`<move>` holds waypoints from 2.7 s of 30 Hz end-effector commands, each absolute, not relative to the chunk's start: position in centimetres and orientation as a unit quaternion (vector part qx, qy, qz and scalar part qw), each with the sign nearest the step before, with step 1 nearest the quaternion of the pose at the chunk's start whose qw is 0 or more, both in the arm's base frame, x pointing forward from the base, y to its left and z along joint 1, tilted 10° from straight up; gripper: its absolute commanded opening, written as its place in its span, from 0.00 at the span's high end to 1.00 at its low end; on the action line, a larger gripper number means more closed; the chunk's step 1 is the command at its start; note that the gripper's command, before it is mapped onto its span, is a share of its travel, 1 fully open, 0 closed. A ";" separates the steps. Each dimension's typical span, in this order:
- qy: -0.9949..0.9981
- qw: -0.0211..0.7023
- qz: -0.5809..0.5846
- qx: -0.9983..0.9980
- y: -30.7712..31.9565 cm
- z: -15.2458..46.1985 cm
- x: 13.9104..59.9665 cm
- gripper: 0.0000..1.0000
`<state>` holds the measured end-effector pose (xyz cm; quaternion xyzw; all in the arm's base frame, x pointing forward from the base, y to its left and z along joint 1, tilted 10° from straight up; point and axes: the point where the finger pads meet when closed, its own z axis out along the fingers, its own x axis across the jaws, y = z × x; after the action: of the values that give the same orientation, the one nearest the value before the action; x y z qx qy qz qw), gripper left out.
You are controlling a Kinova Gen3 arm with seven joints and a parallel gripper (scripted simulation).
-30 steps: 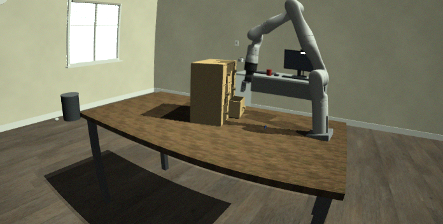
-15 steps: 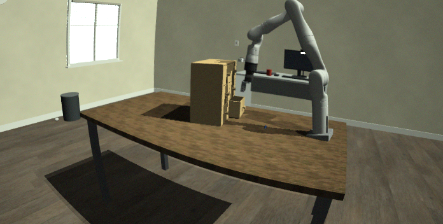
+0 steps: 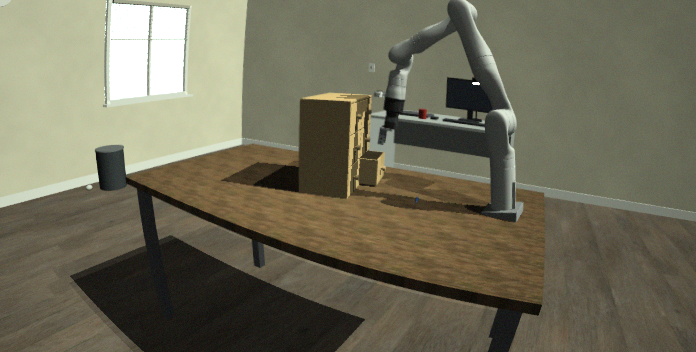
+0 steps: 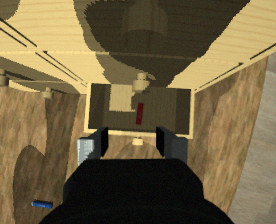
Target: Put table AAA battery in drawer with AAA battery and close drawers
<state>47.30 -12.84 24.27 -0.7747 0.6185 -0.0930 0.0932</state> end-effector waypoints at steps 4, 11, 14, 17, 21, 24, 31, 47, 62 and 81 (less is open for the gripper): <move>0.618 0.093 -0.094 -0.775 -12.8 24.4 47.3 0.00; 0.618 0.093 -0.094 -0.775 -12.8 24.4 47.3 0.00; 0.618 0.093 -0.094 -0.775 -12.8 24.4 47.3 0.00; 0.618 0.093 -0.094 -0.775 -12.8 24.4 47.3 0.00; 0.618 0.093 -0.094 -0.775 -12.8 24.4 47.3 0.00; 0.618 0.093 -0.094 -0.775 -12.8 24.4 47.3 0.00; 0.618 0.093 -0.094 -0.775 -12.8 24.4 47.3 0.00; 0.618 0.093 -0.094 -0.775 -12.8 24.4 47.3 0.00; 0.612 0.093 -0.094 -0.779 -12.9 24.4 47.3 0.00; 0.594 0.091 -0.095 -0.794 -12.9 24.5 47.1 0.00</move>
<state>47.09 -12.79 24.41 -0.7932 0.5948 -0.0939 0.0907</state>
